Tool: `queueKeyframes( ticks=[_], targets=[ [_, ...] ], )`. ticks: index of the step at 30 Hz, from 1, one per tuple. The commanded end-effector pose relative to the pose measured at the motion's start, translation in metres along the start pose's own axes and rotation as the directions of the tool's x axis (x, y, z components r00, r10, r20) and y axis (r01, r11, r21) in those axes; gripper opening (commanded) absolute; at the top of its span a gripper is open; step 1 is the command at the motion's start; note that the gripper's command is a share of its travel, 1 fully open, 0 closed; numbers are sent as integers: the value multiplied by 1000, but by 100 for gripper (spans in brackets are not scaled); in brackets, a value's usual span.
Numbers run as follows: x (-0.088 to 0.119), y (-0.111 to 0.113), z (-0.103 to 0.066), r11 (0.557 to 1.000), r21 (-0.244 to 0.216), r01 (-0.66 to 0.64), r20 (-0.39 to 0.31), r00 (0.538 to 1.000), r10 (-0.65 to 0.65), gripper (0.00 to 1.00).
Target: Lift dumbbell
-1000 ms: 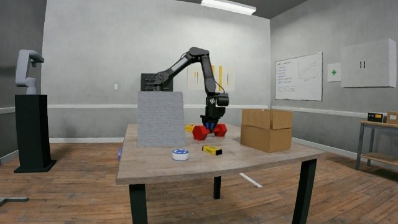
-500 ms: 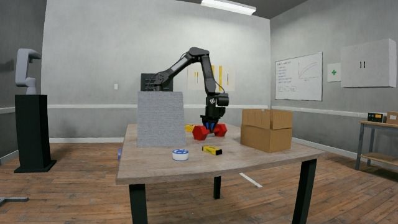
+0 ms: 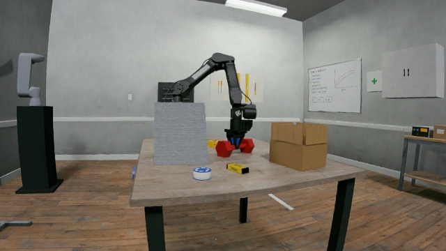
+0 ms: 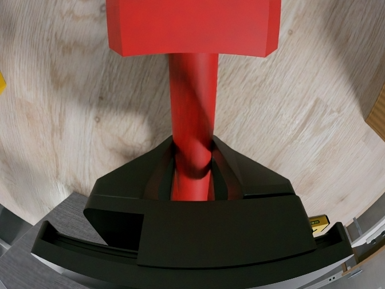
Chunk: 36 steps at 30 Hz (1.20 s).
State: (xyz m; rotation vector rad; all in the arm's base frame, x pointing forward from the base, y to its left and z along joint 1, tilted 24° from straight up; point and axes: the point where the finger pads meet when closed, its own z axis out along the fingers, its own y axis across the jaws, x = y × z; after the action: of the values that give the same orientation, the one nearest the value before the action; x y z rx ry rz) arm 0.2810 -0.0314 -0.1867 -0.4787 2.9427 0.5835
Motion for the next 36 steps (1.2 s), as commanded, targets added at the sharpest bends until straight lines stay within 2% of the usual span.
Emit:
queueKeyframes(
  ticks=[1,18,20,28,36],
  targets=[
    [-17,-7,-12,1000,9,3,50,999,-3,0],
    [-4,0,-23,1000,-8,-4,30,1000,4,0],
    [-10,-5,-28,1000,2,2,41,999,-2,0],
    [-8,-4,-45,1000,1,1,39,999,-1,0],
    [-15,-10,-63,1000,21,9,50,999,-10,0]
  ],
)
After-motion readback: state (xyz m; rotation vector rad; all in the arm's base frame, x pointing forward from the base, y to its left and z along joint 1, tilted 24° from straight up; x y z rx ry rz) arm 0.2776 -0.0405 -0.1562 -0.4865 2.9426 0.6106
